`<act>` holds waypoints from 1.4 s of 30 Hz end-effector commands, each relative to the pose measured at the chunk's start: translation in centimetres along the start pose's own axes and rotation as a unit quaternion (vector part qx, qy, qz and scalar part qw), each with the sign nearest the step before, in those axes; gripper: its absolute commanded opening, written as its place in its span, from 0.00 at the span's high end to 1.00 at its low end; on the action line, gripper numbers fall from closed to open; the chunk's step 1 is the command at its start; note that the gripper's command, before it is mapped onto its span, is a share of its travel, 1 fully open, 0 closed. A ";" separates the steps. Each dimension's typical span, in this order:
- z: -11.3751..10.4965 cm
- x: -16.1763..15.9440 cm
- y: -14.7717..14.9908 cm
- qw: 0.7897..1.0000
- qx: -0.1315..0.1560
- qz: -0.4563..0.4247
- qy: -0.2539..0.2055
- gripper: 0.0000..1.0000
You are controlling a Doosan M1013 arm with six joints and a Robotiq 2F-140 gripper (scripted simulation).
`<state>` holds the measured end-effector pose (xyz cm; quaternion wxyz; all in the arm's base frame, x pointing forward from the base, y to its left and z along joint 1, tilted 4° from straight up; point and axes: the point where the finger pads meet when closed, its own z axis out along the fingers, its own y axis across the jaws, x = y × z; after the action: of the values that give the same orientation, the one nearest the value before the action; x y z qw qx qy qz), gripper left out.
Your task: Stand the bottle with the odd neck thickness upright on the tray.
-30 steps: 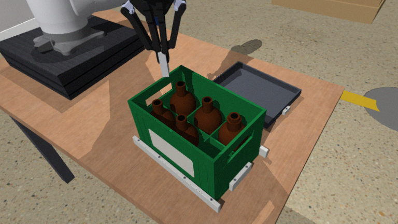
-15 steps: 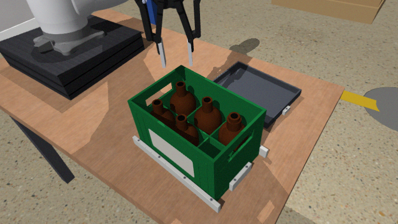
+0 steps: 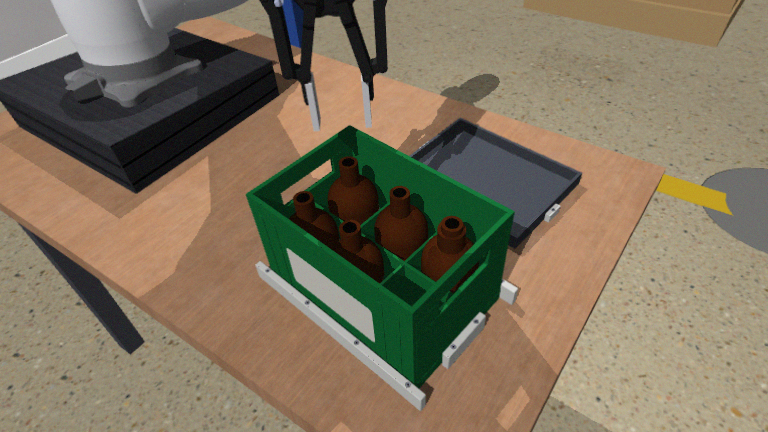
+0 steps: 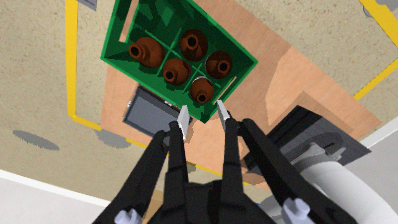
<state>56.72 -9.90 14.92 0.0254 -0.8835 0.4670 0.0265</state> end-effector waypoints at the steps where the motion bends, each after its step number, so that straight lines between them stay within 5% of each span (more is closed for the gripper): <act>1: 0.0 0.0 0.0 1.000 0.000 0.000 0.000 0.62; 42: 2.1 0.0 0.0 1.000 0.000 0.000 0.000 0.62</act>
<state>56.68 -9.77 13.15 0.0253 -0.8835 0.4670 0.0265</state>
